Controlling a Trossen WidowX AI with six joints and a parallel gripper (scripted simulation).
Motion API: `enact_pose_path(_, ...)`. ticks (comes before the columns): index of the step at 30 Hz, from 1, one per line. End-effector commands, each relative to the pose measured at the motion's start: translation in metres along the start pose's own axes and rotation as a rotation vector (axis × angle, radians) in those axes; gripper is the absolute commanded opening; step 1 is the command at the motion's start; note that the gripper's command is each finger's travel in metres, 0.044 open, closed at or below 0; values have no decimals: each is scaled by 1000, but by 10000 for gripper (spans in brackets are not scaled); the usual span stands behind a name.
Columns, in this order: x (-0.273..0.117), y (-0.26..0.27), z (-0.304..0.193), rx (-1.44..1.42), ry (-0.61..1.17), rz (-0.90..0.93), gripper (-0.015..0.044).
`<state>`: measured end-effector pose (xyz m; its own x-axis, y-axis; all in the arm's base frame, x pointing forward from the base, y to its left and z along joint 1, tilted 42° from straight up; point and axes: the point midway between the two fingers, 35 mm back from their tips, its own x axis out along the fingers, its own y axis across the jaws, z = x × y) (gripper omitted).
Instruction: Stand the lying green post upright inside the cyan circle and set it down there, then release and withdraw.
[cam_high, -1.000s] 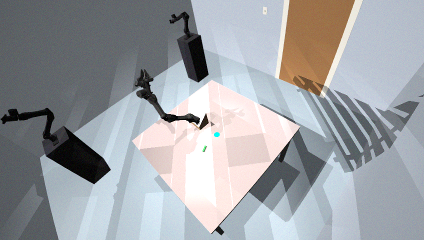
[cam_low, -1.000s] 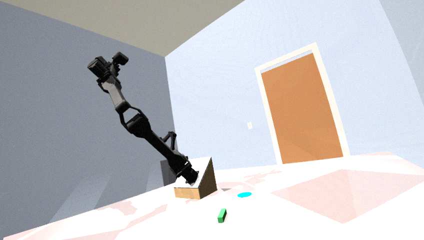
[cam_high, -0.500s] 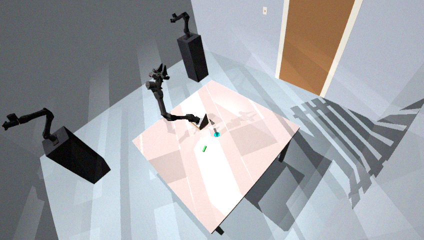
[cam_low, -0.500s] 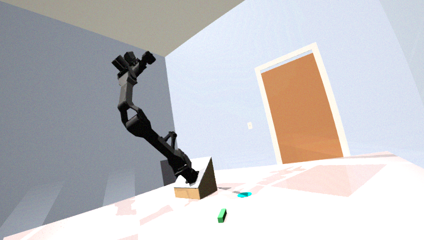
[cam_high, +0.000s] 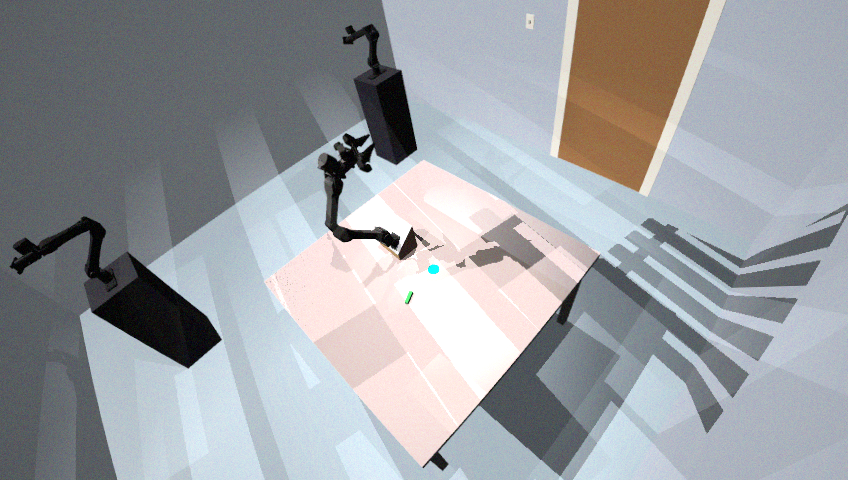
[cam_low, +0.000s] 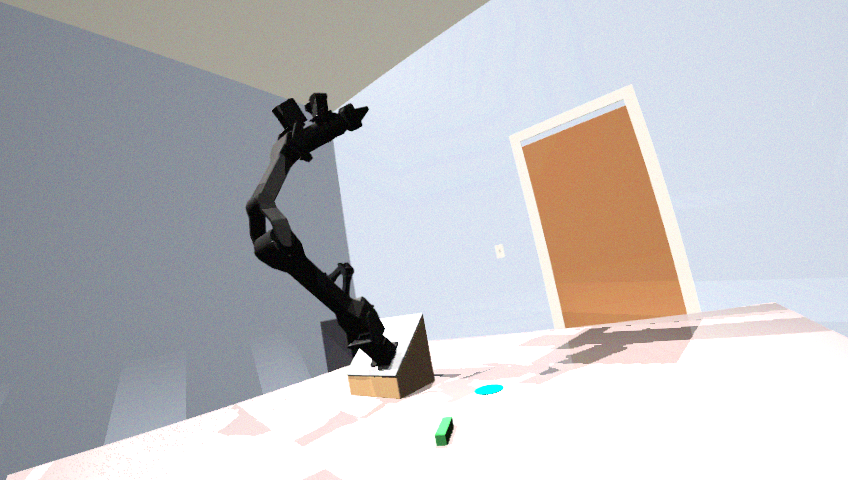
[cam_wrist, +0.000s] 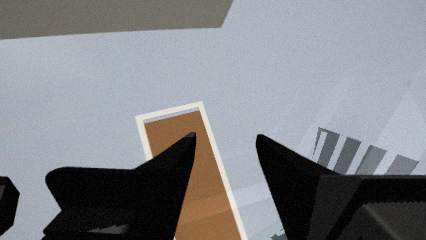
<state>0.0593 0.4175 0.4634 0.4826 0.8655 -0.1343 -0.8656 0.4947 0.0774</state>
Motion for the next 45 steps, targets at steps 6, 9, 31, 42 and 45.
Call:
enact_pose_path(6,35,-101,-44,86,140,-292,233)
enact_pose_path(9,39,-134,-58,120,180,-388,233)
enact_pose_path(31,-30,-363,-162,439,405,-1117,233)
enact_pose_path(42,-115,-438,-212,630,479,-1490,233)
enact_pose_path(45,-142,-452,-225,684,496,-1592,233)
